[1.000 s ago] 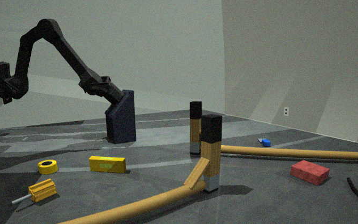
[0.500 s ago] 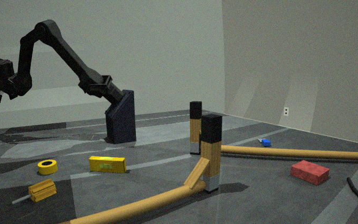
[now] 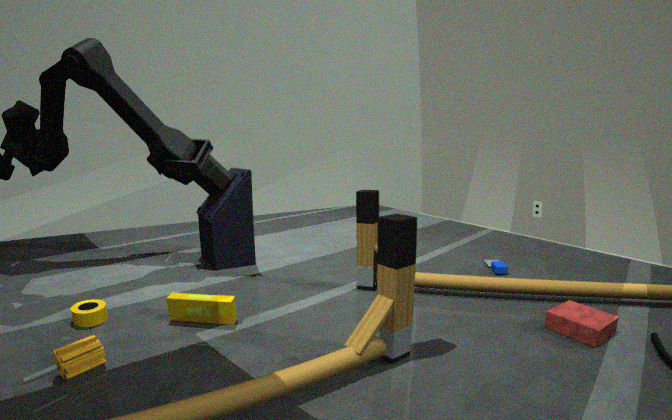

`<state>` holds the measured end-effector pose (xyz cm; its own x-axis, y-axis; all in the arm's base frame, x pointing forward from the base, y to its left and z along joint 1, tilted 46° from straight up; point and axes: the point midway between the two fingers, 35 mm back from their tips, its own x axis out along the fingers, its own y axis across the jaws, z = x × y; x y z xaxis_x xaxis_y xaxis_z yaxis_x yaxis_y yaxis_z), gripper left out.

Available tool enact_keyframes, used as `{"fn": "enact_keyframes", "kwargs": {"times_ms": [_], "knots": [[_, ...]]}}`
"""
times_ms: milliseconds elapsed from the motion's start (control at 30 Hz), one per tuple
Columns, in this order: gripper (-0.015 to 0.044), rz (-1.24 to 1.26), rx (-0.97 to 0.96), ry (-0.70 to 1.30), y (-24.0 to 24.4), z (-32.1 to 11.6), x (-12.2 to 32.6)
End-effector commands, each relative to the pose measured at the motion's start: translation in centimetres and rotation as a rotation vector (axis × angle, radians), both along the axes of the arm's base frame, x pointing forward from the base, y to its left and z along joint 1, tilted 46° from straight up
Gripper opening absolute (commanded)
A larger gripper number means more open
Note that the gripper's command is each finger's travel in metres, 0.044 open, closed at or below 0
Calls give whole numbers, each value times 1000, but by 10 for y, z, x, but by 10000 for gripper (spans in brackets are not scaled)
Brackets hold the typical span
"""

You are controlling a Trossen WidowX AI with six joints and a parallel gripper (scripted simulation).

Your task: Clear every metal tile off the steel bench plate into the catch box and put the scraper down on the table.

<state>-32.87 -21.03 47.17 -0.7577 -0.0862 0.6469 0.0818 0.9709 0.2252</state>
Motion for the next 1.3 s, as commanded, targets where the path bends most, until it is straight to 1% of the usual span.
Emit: {"fn": "enact_keyframes", "kwargs": {"times_ms": [0,667,1267], "knots": [[440,0,-40,1,14,2,-13],[440,-10,-218,4,89,2,-64],[440,-16,-378,27,169,2,-96]]}}
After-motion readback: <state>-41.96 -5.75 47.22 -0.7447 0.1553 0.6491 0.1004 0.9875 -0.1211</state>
